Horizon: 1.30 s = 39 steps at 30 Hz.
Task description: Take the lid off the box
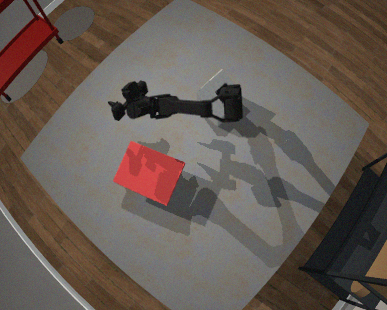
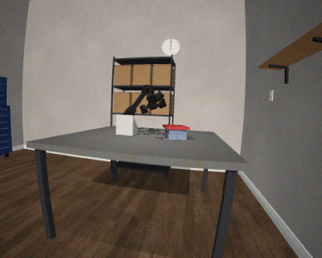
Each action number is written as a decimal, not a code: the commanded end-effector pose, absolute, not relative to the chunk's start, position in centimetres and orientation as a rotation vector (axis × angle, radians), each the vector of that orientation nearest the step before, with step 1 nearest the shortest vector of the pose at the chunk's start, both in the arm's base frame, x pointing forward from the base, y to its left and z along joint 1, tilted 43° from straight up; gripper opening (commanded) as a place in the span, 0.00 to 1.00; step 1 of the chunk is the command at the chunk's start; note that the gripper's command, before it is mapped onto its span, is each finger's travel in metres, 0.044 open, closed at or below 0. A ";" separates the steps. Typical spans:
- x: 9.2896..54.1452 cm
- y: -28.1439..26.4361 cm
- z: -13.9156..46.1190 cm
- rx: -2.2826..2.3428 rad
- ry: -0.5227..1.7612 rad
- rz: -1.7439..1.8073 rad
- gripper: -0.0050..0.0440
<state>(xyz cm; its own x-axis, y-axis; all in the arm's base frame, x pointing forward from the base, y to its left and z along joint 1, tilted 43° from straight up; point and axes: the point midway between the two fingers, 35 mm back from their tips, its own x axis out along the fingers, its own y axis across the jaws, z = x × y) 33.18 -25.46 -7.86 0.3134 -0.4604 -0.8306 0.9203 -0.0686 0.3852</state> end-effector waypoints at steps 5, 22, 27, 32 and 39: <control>33.2 -25.5 -7.9 1.128 0.529 -1.226 0.92; 33.0 -21.3 -7.9 1.331 0.750 -0.976 0.67; 32.3 -17.1 -6.2 1.538 0.911 -0.706 0.58; 31.6 -13.2 -2.9 1.750 0.993 -0.401 0.58; 30.7 -10.1 3.0 1.999 0.984 0.002 0.58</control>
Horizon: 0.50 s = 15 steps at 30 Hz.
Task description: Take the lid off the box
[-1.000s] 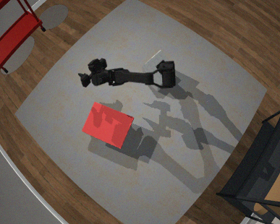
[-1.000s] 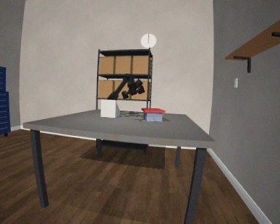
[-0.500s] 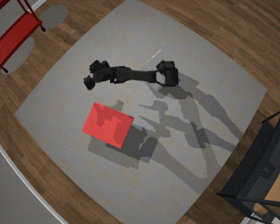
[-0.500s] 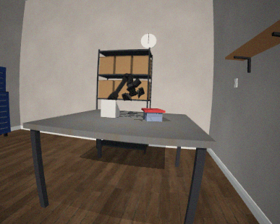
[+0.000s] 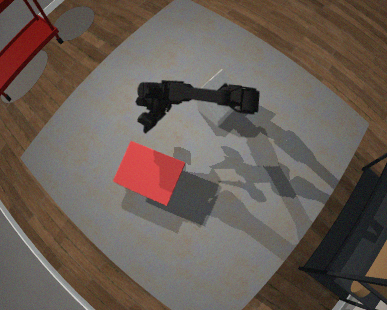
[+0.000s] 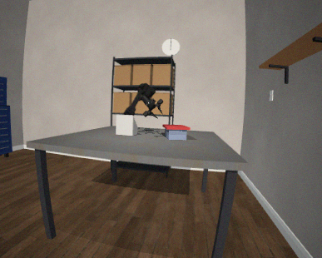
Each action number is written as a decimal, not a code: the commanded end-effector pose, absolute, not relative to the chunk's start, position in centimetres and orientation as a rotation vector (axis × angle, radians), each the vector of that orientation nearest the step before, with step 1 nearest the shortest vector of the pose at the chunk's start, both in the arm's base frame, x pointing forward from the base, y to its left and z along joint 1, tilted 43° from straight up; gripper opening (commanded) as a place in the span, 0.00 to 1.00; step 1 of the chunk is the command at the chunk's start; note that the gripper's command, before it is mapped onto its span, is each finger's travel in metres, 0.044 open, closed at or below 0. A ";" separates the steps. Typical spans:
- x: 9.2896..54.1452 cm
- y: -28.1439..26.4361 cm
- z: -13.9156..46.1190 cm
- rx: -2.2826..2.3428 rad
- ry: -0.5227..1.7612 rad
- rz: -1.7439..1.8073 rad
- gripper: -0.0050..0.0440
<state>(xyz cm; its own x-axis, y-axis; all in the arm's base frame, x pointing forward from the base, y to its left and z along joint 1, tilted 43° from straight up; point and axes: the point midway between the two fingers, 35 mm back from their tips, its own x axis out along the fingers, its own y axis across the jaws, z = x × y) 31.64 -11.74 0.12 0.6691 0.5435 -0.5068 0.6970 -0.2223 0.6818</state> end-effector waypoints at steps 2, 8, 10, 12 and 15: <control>30.5 -9.8 4.1 2.037 0.971 0.072 0.58; 30.6 -9.9 4.0 2.035 0.970 0.065 0.58; 30.8 -10.2 3.7 2.028 0.965 0.043 0.58; 30.8 -10.2 3.7 2.028 0.965 0.043 0.58; 30.5 -9.8 4.1 2.037 0.971 0.072 0.58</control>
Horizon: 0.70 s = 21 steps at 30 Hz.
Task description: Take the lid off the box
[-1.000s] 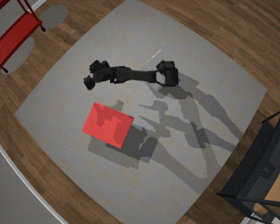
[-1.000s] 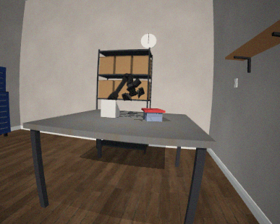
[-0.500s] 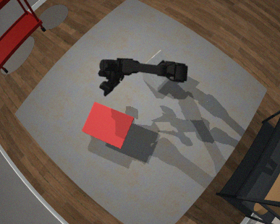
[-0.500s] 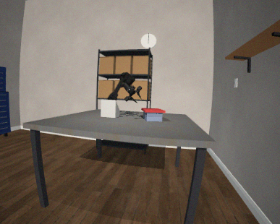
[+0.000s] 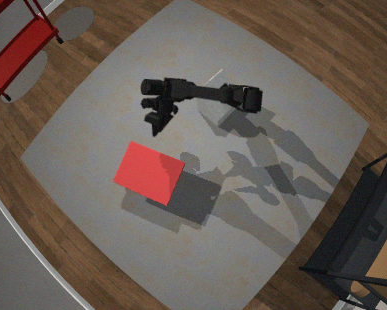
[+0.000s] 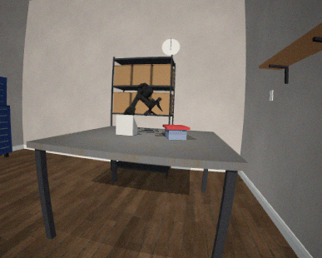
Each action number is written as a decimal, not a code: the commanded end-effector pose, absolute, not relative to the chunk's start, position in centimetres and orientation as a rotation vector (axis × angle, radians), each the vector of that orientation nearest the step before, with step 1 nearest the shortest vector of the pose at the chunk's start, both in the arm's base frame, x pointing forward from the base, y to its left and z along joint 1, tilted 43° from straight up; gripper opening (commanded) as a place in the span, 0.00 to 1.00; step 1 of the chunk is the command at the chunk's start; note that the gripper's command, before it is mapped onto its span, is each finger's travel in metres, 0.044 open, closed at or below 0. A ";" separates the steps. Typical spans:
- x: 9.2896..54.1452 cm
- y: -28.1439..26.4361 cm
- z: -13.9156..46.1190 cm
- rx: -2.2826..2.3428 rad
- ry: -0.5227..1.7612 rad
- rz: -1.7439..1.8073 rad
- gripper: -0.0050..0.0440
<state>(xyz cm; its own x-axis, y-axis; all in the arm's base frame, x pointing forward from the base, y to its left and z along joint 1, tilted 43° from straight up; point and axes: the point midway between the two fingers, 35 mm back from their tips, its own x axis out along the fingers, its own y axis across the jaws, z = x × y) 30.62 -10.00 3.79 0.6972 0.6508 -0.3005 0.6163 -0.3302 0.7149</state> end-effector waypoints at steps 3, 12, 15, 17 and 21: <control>30.6 -9.0 2.8 2.035 0.973 0.069 0.58; 30.0 -6.4 0.2 2.086 1.013 0.036 0.58; 30.3 -6.5 0.2 2.058 0.991 0.054 0.58; 30.0 -5.8 -0.3 2.075 1.003 0.044 0.58; 30.3 -5.7 -0.4 2.042 0.975 0.068 0.58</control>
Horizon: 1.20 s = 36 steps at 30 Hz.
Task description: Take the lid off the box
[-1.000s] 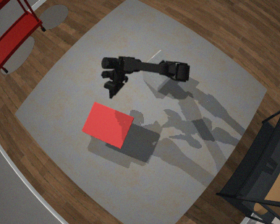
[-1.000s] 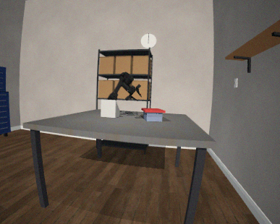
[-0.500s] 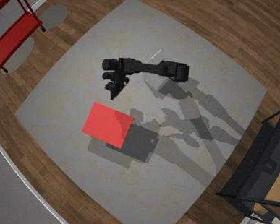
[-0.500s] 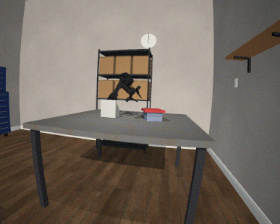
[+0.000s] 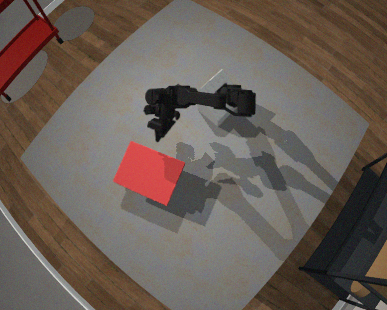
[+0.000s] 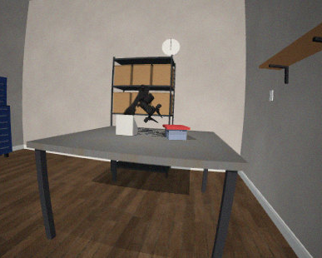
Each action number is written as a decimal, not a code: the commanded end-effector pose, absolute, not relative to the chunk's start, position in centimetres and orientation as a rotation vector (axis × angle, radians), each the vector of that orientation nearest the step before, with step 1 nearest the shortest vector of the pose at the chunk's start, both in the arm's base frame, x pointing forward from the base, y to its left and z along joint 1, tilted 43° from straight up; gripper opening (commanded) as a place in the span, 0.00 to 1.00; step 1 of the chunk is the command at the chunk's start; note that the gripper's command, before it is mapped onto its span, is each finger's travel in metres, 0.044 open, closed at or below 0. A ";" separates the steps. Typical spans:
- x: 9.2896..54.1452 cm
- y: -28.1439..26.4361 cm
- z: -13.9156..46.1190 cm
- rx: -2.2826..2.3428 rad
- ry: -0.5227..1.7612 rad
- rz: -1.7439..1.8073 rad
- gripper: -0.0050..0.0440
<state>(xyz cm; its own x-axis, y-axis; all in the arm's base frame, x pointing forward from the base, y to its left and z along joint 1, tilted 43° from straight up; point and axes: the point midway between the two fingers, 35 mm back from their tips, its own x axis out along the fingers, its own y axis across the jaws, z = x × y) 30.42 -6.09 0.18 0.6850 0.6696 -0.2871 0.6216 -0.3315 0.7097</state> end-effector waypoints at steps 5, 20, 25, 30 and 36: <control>30.6 -5.5 -0.5 2.035 0.974 0.070 0.58; 32.1 -4.4 -1.4 2.023 0.984 0.057 0.58; 32.7 -3.9 -1.7 2.022 0.985 0.055 0.58; 33.0 -3.6 -1.9 2.022 0.985 0.054 0.58; 33.7 -2.9 -2.1 2.023 0.983 0.056 0.58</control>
<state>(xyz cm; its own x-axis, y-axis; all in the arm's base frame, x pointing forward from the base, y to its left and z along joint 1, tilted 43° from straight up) 33.60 -3.35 -1.59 0.6895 0.6597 -0.2991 0.6114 -0.3087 0.7286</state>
